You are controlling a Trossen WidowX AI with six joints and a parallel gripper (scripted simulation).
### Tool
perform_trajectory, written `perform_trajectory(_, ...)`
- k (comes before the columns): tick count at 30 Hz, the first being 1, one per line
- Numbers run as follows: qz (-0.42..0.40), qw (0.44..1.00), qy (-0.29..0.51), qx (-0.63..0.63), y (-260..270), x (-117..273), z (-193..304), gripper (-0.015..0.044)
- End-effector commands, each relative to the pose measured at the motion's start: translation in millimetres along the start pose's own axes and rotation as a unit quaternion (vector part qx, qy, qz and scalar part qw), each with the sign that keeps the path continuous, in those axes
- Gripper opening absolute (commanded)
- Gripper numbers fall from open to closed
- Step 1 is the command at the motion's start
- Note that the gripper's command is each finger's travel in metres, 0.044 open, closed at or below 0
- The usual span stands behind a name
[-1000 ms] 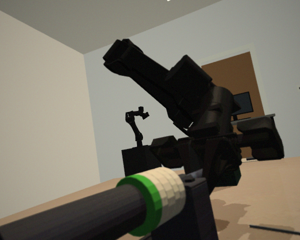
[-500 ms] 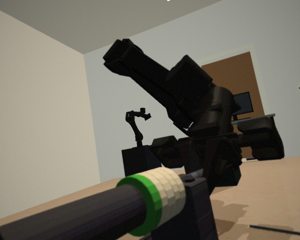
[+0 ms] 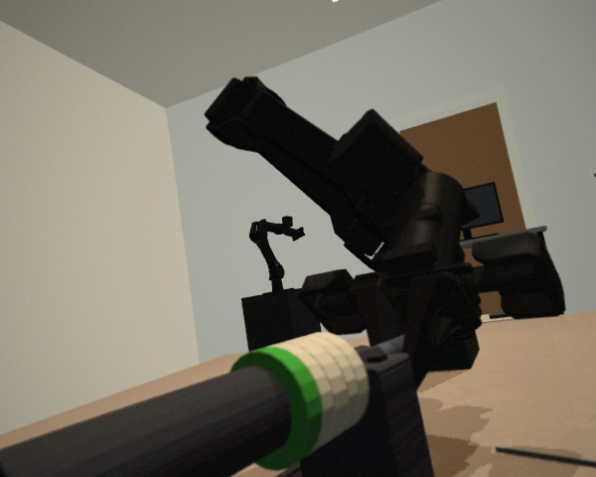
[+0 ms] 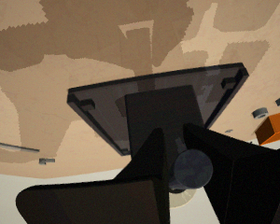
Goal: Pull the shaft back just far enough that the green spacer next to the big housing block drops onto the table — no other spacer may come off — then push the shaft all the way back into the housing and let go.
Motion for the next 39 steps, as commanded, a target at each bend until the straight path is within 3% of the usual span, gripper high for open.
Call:
perform_trajectory(1,-0.001,1.000,0.000,-0.002,0.0,0.8,-0.4,0.0000)
perform_trajectory(39,-0.001,1.000,0.000,-0.002,0.4,3.2,-2.8,0.0000)
Point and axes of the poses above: the point midway between the two fingers, 35 mm back from their tips, its own x axis back along the fingers, its own y axis across the jaws, z = x × y, the point moved 8 cm from there along x, back along the fingers, and after that the axes turned 11 degrees about -x, right-handed, at the moved point
